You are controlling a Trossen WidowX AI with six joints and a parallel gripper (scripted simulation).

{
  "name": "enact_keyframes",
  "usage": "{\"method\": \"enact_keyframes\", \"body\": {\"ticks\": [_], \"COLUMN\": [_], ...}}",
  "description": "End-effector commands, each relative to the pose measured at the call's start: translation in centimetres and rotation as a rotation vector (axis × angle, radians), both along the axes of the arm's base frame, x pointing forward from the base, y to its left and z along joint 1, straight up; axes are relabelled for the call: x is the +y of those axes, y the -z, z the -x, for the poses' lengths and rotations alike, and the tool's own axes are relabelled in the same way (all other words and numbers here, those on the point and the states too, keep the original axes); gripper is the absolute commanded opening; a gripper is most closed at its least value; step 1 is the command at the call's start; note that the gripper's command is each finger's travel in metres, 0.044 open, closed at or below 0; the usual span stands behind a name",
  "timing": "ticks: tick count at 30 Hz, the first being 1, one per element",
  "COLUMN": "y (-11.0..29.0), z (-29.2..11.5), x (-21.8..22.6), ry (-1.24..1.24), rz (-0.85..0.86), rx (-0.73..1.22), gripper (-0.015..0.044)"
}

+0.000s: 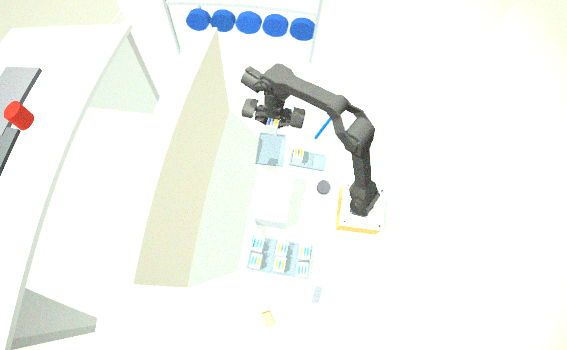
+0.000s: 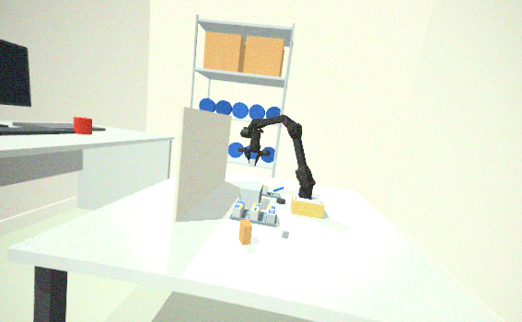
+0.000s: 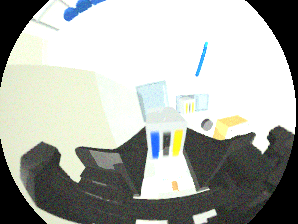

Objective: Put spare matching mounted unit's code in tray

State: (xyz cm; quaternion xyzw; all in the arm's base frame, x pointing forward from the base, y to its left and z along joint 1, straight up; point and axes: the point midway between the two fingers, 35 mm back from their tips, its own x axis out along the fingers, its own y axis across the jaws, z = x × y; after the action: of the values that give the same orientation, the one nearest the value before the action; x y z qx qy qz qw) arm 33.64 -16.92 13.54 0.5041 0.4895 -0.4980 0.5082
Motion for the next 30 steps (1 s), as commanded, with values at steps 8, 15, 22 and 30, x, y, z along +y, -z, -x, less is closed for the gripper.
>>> {"method": "enact_keyframes", "body": {"ticks": [8,15,22,30], "y": [0.7,1.4,2.0,2.8], "z": [-0.6,-0.7,-0.8,-1.0], "x": [0.0,-0.1,-0.1,-0.2], "ry": [0.006,0.006,0.006,0.006], "rz": [-0.001,-0.001,-0.001,-0.001], "rx": [-0.002,-0.002,-0.002,-0.002], "gripper": [0.0,0.0,0.0,0.0]}}
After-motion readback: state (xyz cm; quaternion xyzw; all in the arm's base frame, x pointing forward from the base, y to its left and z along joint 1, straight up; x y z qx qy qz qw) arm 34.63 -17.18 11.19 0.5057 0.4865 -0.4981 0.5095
